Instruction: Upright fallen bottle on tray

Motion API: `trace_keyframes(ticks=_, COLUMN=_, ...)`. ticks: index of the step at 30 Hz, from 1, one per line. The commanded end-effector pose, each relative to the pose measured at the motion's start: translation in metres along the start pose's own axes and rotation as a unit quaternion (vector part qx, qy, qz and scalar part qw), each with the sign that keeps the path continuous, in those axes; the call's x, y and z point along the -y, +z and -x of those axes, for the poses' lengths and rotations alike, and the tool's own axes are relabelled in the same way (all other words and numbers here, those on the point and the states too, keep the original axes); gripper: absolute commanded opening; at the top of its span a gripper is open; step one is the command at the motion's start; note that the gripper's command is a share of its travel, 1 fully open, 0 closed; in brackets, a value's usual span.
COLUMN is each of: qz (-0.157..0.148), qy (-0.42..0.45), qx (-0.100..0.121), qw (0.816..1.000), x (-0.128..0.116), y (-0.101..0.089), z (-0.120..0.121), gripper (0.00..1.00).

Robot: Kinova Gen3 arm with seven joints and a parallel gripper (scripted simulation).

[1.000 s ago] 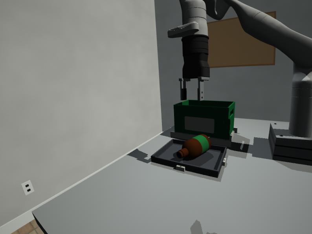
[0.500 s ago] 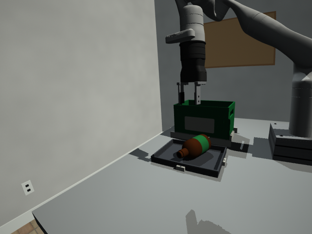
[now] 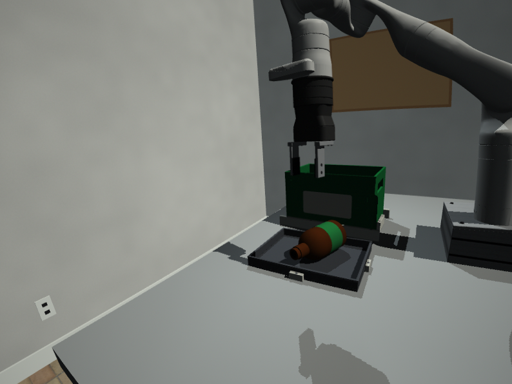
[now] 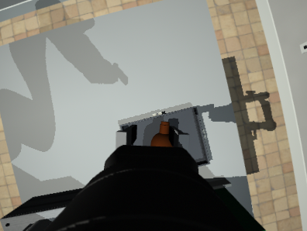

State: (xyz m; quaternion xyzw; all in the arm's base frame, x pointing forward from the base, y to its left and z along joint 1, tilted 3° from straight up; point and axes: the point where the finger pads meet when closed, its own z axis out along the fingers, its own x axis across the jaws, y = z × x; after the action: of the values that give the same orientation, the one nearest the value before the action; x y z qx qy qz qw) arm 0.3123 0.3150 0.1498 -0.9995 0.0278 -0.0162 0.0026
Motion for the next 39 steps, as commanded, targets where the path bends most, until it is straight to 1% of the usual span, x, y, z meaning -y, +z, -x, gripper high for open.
trace_keyframes(ticks=1, qz=0.002, qy=0.005, qx=-0.001, qw=1.0, x=-0.002, y=0.004, z=-0.005, gripper=1.0)
trace_keyframes(ticks=5, qz=0.002, qy=0.005, qx=-0.001, qw=1.0, x=-0.002, y=0.004, z=-0.005, gripper=1.0)
trace_keyframes(ticks=6, qz=0.004, qy=0.01, qx=-0.002, qw=1.0, x=-0.005, y=0.008, z=-0.009, gripper=1.0)
trace_keyframes(ticks=10, qz=0.004, qy=0.01, qx=-0.002, qw=1.0, x=-0.005, y=0.008, z=-0.009, gripper=1.0)
trace_keyframes(ticks=11, qz=0.005, qy=0.014, qx=-0.003, qw=1.0, x=-0.007, y=0.011, z=-0.013, gripper=1.0)
trace_keyframes(ticks=17, qz=0.005, qy=0.014, qx=-0.003, qw=1.0, x=-0.007, y=0.011, z=-0.013, gripper=1.0)
trace_keyframes(ticks=18, qz=0.007, qy=0.018, qx=-0.004, qw=1.0, x=-0.01, y=0.014, z=-0.017, gripper=1.0)
trace_keyframes(ticks=22, qz=0.007, qy=0.018, qx=-0.004, qw=1.0, x=-0.01, y=0.014, z=-0.017, gripper=1.0)
trace_keyframes(ticks=23, qz=0.009, qy=0.021, qx=-0.004, qw=1.0, x=-0.012, y=0.017, z=-0.02, gripper=1.0)
trace_keyframes(ticks=39, qz=0.012, qy=0.029, qx=-0.006, qw=1.0, x=-0.016, y=0.023, z=-0.026, gripper=1.0)
